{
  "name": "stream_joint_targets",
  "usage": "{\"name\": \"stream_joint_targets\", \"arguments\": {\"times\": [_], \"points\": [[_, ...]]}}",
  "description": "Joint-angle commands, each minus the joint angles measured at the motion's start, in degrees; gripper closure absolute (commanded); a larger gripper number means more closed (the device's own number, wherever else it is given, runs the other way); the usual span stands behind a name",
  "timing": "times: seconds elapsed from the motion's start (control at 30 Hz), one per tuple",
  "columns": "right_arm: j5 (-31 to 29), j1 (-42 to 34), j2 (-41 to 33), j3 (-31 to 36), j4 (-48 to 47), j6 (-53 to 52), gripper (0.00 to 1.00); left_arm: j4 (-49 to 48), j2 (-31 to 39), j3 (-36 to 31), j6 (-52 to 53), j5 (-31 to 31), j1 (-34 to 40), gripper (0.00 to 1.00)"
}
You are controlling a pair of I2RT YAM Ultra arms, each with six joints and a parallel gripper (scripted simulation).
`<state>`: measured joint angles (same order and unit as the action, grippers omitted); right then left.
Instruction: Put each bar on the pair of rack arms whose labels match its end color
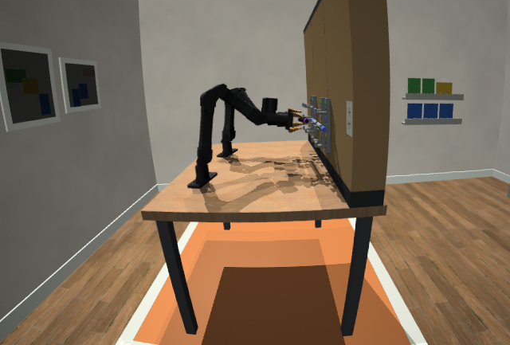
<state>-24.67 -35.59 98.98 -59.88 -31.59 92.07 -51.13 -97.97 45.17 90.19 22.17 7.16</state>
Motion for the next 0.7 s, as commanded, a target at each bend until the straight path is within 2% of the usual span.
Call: {"name": "stream_joint_targets", "arguments": {"times": [0.0,0.67], "points": [[0.35,0.11,-2.95,-0.94,-3.52,-2.05,1.00,0.67,0.37,1.99,-0.18,-0.37,-0.47,0.00],[0.50,0.25,-2.87,-1.13,-3.43,-2.03,1.00,1.72,1.12,2.31,-0.17,-0.46,-0.57,0.00]]}}
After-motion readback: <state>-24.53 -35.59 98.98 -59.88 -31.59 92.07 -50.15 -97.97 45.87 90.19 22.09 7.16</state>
